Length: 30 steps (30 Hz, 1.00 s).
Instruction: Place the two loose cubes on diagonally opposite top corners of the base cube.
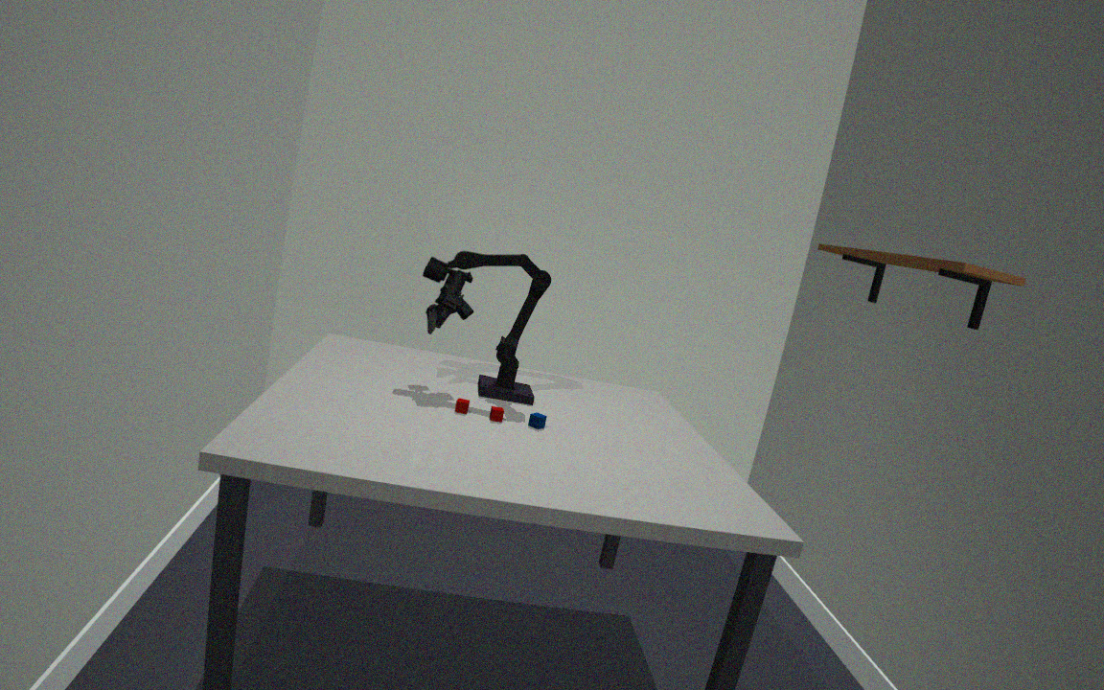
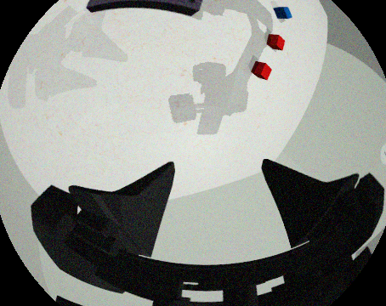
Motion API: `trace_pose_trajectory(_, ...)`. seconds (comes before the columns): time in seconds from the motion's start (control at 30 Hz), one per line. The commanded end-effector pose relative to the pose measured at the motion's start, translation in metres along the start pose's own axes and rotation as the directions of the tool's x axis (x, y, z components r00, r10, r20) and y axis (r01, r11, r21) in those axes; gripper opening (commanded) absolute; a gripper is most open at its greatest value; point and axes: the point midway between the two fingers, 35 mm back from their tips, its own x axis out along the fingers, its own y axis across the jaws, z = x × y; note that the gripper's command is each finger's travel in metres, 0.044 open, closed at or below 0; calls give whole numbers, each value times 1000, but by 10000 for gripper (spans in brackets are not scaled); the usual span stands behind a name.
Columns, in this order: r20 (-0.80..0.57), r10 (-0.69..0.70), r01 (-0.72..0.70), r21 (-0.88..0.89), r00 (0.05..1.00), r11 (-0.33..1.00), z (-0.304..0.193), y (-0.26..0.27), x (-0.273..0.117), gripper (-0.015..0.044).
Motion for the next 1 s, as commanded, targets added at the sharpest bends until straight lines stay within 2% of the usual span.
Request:
trace_pose_trajectory(0.0,1,0,0,-4,1000,1000,0,0,0,374)
trace_pose_trajectory(0.13,24,-6,8,-89,1000,996,-1,-11,6,269)
trace_pose_trajectory(0.53,151,-4,81,-509,989,857,5,-64,36,265)
trace_pose_trajectory(0.73,219,23,141,-701,975,700,13,-88,50,265)
trace_pose_trajectory(0.97,286,68,225,-860,956,458,27,-117,65,265)
